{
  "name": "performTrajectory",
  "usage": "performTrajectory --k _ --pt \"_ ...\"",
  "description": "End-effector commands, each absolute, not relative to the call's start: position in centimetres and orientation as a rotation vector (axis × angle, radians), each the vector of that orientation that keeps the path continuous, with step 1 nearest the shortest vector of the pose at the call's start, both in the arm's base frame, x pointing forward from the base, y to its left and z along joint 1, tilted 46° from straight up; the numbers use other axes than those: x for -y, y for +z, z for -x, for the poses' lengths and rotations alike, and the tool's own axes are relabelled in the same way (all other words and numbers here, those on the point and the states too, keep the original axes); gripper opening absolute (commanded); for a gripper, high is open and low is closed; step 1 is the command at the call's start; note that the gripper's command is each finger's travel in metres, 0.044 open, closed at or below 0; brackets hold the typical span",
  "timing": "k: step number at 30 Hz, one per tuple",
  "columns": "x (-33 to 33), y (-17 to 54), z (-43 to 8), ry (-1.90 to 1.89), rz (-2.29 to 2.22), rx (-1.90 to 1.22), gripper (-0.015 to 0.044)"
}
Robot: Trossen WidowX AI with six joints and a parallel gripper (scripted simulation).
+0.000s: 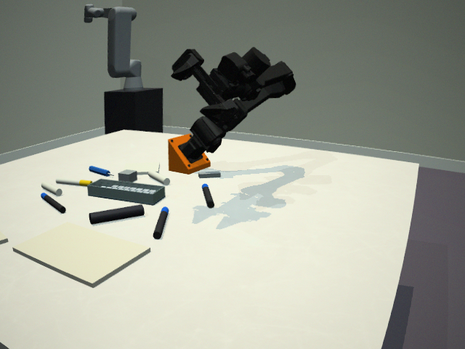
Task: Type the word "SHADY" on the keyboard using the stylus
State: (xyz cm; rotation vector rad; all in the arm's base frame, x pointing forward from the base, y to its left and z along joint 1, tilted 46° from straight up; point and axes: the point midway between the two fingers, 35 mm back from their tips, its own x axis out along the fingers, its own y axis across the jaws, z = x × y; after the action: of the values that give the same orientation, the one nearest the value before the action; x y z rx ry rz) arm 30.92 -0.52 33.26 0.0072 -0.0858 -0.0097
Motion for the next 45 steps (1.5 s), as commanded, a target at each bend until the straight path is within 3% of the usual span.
performTrajectory --k 1,9,17,24,45 --pt "0.5 33.0 -31.1 -0.007 -0.003 0.073 0.0414" --pt "0.4 21.8 -34.6 0.168 0.088 -0.467 0.0204" --pt "-0.3 11.3 -32.0 0.473 -0.073 -1.018 0.0" --pt "-1.4 8.1 -28.4 0.734 -0.461 -1.323 0.0" --pt "0.7 6.0 -29.1 0.738 -0.472 -1.328 0.0"
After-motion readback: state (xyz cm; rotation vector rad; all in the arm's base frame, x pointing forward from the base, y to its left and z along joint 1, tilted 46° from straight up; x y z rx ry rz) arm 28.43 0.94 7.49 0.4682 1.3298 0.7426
